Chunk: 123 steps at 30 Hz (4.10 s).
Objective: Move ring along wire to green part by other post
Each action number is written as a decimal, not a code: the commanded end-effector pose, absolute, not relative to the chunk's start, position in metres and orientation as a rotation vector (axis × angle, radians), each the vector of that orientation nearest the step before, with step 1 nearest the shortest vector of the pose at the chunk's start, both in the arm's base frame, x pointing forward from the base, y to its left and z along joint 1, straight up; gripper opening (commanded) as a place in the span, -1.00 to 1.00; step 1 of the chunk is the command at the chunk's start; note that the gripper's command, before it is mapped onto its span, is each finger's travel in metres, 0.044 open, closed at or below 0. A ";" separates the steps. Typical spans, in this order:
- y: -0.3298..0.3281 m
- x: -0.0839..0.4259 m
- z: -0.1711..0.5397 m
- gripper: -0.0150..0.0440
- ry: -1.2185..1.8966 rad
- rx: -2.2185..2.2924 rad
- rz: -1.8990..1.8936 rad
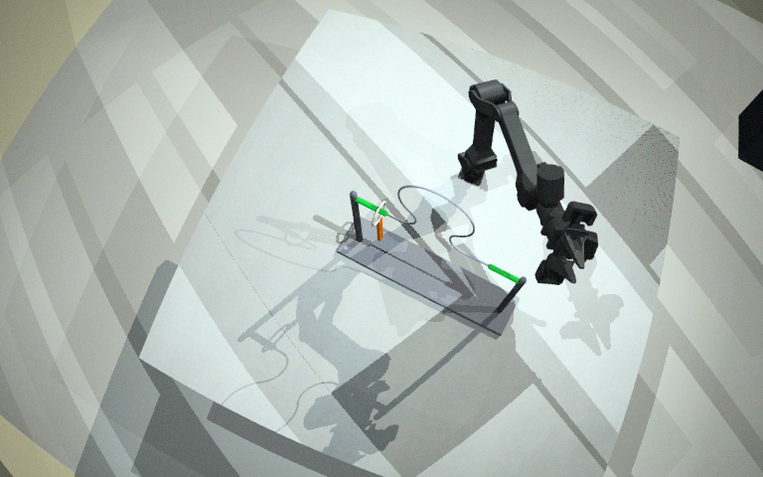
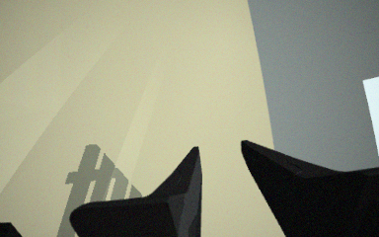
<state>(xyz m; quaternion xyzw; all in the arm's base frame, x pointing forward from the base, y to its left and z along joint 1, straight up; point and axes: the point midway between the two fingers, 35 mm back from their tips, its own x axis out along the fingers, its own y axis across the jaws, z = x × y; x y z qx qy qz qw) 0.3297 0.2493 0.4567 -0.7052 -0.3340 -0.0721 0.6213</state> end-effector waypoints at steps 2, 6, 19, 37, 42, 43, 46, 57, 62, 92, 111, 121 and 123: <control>0.211 0.336 0.473 0.05 -0.707 -1.519 -0.171; 0.182 0.337 0.484 0.05 -0.662 -1.442 -0.182; 0.091 0.323 0.514 0.05 -0.547 -1.179 -0.239; -0.039 0.288 0.524 0.05 -0.382 -0.914 -0.460; -0.076 0.289 0.507 0.05 -0.313 -0.879 -0.519; -0.084 0.288 0.504 0.05 -0.299 -0.871 -0.532; -0.107 0.286 0.493 0.05 -0.258 -0.844 -0.570; -0.171 0.274 0.454 0.05 -0.151 -0.727 -0.648; -0.193 0.276 0.423 0.05 -0.113 -0.634 -0.619; -0.180 0.200 0.127 0.05 0.179 0.207 -0.214; -0.138 0.194 0.100 0.05 0.179 0.255 -0.110; -0.137 0.228 0.132 0.05 0.166 0.002 -0.114; -0.137 0.228 0.133 0.05 0.165 -0.002 -0.114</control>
